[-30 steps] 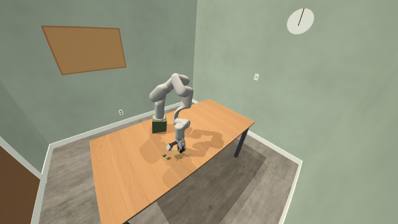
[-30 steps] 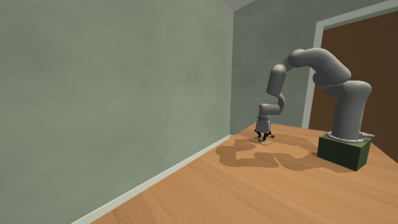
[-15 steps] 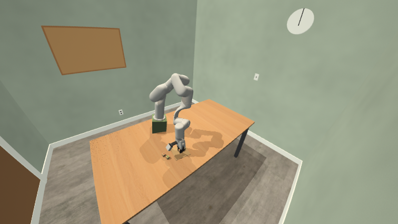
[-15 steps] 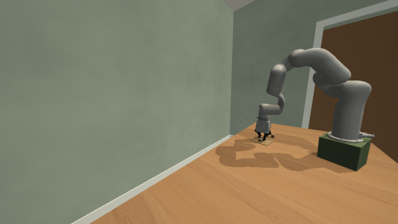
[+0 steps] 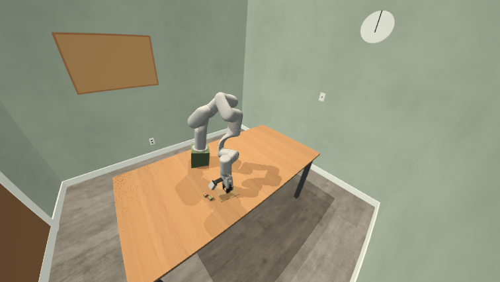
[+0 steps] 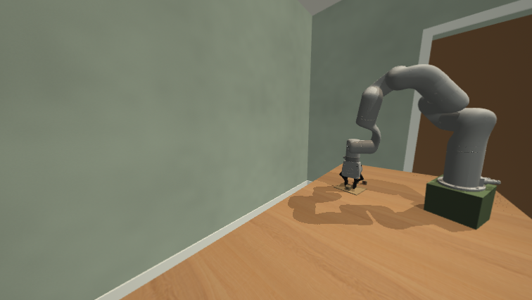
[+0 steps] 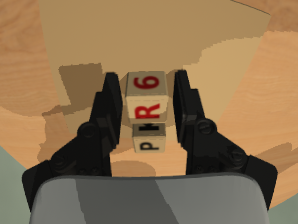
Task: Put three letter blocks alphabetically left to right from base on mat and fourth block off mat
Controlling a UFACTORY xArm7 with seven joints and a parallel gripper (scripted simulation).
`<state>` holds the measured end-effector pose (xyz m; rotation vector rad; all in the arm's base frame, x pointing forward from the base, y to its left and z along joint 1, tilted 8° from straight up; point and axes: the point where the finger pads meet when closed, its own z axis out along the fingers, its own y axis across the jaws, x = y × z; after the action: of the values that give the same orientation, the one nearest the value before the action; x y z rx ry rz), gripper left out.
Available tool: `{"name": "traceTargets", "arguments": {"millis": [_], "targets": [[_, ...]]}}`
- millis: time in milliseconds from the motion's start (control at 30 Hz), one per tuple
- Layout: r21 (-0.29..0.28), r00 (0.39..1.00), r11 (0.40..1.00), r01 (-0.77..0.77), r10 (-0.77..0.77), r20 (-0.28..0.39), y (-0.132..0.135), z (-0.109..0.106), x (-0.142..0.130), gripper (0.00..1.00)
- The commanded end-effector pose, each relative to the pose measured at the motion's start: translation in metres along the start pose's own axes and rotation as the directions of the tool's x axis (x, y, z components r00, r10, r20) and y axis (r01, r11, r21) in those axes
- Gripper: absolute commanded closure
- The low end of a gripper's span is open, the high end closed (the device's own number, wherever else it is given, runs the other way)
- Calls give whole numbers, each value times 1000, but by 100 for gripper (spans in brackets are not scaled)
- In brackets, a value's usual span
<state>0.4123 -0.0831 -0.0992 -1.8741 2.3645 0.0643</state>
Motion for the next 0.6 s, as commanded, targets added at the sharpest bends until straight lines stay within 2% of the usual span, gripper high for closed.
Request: {"name": "traceTargets", "arguments": {"millis": [0,300,500,567], "targets": [[3,1000,1000,-1,1,0,-1,-1,0,58],[3,1000,1000,-1,1,0,-1,-3,0,58],[3,1000,1000,-1,1,0,-1,-23,0,58],[3,1000,1000,-1,1,0,-1,-23,0,58]]}}
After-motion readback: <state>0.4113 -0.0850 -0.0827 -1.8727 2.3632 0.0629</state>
